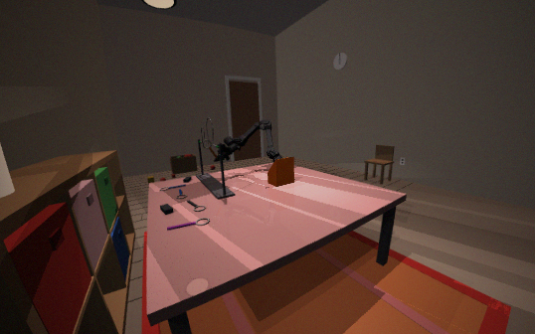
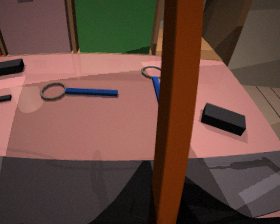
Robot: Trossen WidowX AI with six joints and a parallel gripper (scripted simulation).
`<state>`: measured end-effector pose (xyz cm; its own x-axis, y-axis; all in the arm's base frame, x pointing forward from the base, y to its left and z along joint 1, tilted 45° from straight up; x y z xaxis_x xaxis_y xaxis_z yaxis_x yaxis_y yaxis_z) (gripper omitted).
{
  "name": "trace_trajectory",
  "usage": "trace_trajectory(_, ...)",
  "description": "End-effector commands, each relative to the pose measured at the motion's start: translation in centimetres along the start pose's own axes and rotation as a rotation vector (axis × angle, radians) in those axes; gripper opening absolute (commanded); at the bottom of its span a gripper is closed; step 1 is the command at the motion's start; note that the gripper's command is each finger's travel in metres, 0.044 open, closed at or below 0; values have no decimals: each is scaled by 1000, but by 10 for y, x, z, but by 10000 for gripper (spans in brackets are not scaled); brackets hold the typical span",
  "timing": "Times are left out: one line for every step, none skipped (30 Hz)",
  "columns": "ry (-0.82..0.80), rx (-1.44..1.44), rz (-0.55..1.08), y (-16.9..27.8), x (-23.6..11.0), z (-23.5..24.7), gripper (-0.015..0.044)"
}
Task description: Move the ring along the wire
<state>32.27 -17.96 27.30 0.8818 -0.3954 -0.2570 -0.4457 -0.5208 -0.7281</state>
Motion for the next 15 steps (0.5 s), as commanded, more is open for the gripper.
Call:
trace_trajectory(-2, 15, -1, 0, -1, 5, -150)
trace_trajectory(-3, 19, -1, 0, -1, 6, -150)
trace_trajectory(-5, 24, 0, 0, -1, 8, -150)
trace_trajectory(-8, 29, 1, 1, -1, 9, -150)
trace_trajectory(-11, 36, 1, 1, -1, 11, -150)
trace_trajectory(-14, 42, 2, 1, -1, 13, -150)
trace_trajectory(-17, 49, 3, 1, -2, 14, -150)
trace_trajectory(-21, 56, 4, 1, -2, 16, -150)
trace_trajectory(-25, 65, 6, 2, -2, 18, -150)
trace_trajectory(-29, 75, 7, 2, -2, 20, -150)
trace_trajectory(-34, 85, 9, 2, -2, 23, -150)
trace_trajectory(-39, 95, 10, 2, -3, 25, -150)
trace_trajectory(-44, 105, 12, 2, -3, 27, -150)
trace_trajectory(-50, 118, 14, 3, -3, 29, -150)
trace_trajectory(-57, 131, 16, 3, -4, 32, -150)
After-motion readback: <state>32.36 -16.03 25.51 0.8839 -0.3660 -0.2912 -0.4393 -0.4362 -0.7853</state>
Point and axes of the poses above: the point midway between the two fingers, 35 mm back from their tips, its own x axis out along the fingers, its own z axis across the jaws, y = z × x, the point moved 3 cm from there along -x, back along the fingers, and after that the axes turned 8 degrees about x, right-handed, at the moved point
